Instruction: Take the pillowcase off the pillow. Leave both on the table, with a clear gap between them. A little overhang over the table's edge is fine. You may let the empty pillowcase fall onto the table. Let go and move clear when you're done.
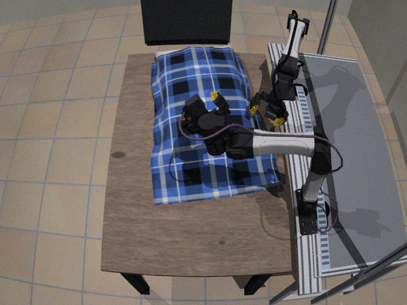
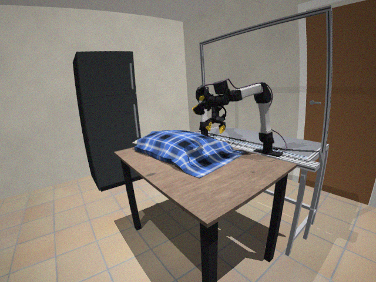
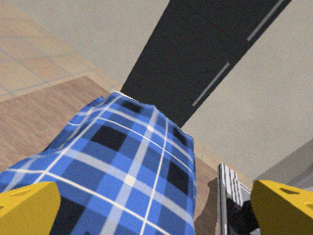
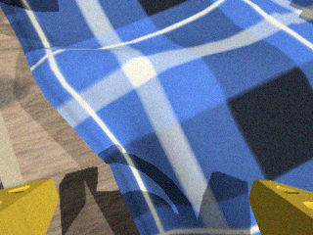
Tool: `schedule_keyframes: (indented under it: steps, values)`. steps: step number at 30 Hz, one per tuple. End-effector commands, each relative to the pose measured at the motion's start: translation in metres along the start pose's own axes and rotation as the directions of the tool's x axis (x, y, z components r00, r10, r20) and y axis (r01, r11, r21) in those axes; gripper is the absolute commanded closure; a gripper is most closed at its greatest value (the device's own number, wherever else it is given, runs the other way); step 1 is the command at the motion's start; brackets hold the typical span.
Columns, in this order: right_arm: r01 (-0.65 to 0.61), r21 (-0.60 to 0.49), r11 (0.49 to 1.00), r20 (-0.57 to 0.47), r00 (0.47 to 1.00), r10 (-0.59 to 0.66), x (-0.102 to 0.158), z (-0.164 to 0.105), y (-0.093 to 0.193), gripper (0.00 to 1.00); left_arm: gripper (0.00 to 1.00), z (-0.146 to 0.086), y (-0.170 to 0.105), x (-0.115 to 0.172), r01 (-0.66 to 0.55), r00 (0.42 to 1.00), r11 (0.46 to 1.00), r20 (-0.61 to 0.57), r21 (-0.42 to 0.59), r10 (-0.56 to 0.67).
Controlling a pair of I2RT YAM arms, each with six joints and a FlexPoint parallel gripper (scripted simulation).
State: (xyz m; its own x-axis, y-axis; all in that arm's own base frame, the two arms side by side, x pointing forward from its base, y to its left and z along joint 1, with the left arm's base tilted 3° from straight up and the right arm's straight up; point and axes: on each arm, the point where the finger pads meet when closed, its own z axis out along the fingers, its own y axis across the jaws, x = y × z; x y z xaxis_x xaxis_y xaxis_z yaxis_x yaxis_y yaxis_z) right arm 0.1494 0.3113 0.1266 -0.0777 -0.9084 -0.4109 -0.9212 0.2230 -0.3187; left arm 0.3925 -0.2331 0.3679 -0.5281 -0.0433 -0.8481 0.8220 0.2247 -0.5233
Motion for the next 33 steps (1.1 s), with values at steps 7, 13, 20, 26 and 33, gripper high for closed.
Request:
schedule_keyframes:
  steps: [7, 13, 20, 26, 33]
  values:
    - [0.0, 0.002, 1.0, 0.014, 1.0, 0.0, -0.004, -0.003, 0.0, 0.0, 0.0, -0.002, -0.005, -0.006, -0.022, 1.0, 1.0, 0.01, 0.003, 0.022]
    - [0.0, 0.002, 1.0, 0.014, 1.0, 0.0, -0.004, -0.003, 0.0, 0.0, 0.0, -0.002, -0.005, -0.006, -0.022, 1.0, 1.0, 0.01, 0.003, 0.022]
    - [-0.009, 0.01, 1.0, 0.05, 0.999, 0.009, -0.016, -0.025, -0.008, 0.0, 0.0, -0.002, -0.005, -0.006, -0.022, 1.0, 1.0, 0.01, 0.003, 0.022]
    - [-0.004, 0.006, 1.0, 0.038, 0.999, 0.004, -0.022, -0.035, -0.01, 0.0, 0.0, -0.002, -0.005, -0.006, -0.022, 1.0, 1.0, 0.01, 0.003, 0.022]
    - [-0.005, 0.008, 1.0, 0.045, 0.999, 0.005, -0.027, -0.05, -0.014, 0.0, 0.0, -0.002, -0.005, -0.006, -0.022, 1.0, 1.0, 0.01, 0.003, 0.022]
